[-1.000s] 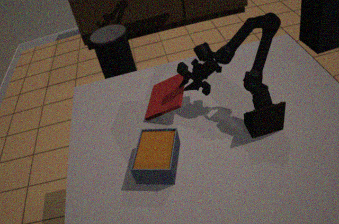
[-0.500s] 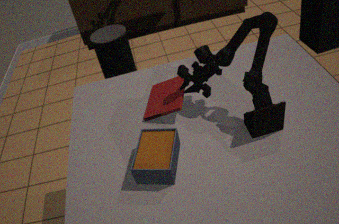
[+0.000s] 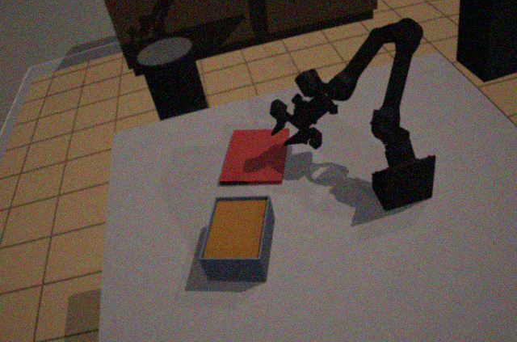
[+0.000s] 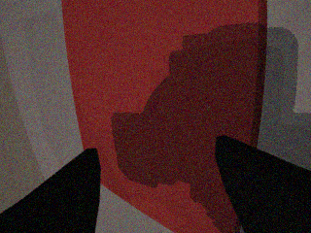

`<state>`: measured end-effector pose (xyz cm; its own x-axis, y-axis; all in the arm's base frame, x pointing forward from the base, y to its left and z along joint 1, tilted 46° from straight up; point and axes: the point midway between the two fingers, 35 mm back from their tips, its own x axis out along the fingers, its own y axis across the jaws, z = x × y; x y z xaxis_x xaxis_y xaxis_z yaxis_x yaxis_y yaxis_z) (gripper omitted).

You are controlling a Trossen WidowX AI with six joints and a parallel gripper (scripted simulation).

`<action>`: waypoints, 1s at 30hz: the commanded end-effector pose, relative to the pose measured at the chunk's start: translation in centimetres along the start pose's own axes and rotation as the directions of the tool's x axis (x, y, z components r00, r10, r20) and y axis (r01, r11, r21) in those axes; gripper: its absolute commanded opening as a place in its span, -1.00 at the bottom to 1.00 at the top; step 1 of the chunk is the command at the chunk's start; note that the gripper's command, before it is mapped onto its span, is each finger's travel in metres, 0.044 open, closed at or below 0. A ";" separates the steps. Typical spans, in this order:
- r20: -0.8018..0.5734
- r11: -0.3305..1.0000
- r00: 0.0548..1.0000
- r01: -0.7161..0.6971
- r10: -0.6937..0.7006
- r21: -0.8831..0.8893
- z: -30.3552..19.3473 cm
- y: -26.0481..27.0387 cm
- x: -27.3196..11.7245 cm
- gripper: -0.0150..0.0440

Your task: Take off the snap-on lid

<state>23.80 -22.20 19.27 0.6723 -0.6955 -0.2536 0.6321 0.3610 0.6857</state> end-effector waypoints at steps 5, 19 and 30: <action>0.000 1.000 1.000 0.001 -0.001 0.000 0.0 -0.7 -0.8 0.97; 0.000 1.000 1.000 0.002 -0.002 -0.001 0.0 -2.5 -3.0 1.00; 0.000 1.000 1.000 0.003 -0.003 -0.002 0.0 -4.0 -4.7 1.00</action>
<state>18.82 -20.59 18.00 0.6696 -0.6980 -0.2538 0.6339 0.3590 0.6851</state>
